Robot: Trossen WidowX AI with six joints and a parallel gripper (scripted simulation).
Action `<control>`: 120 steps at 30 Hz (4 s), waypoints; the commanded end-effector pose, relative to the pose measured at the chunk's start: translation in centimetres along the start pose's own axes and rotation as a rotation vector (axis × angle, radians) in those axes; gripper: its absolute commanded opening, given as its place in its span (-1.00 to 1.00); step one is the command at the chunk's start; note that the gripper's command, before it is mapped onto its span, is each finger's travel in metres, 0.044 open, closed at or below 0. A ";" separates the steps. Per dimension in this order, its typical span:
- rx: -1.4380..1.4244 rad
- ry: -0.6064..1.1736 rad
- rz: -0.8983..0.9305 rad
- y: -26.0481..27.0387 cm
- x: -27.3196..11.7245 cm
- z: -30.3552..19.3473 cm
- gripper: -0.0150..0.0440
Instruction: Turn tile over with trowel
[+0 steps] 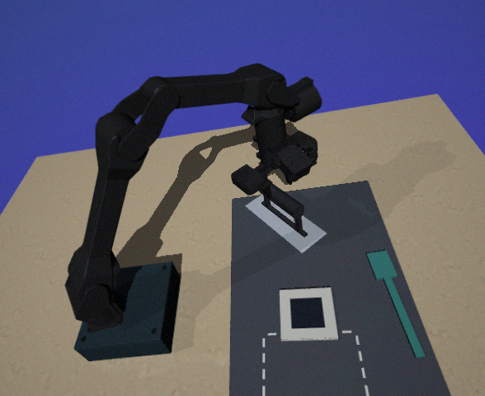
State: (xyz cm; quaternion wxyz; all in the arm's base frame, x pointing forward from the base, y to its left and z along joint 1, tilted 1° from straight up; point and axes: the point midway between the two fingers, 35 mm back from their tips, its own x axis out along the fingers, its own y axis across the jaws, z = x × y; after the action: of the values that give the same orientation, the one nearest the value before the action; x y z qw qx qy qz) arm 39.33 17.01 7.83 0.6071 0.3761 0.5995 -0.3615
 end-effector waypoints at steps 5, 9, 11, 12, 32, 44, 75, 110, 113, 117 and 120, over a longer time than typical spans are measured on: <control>-0.006 0.000 -0.001 0.0 1.4 0.0 0.42; -0.006 0.000 -0.001 0.0 2.0 0.0 0.42; -0.006 0.000 -0.001 -0.1 2.4 0.0 0.42; -0.006 0.000 -0.001 -0.1 2.5 0.0 0.42; -0.006 0.000 -0.001 -0.1 3.1 0.0 -0.05; -0.006 0.000 -0.001 -0.1 3.1 0.0 -0.05; 0.693 0.000 -0.001 -0.1 3.1 0.0 -0.05; 0.693 0.000 -0.001 -0.4 -1.4 0.0 0.42; 0.688 0.001 0.003 -0.3 -1.4 -0.1 0.51; 0.688 0.001 0.003 -0.4 -2.5 -0.1 0.53; 0.666 -0.002 0.008 -0.3 -2.5 -0.1 0.53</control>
State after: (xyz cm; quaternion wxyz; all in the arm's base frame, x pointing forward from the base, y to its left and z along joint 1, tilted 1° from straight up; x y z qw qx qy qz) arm 38.85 16.83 9.88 0.4446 0.5576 0.4429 -0.5434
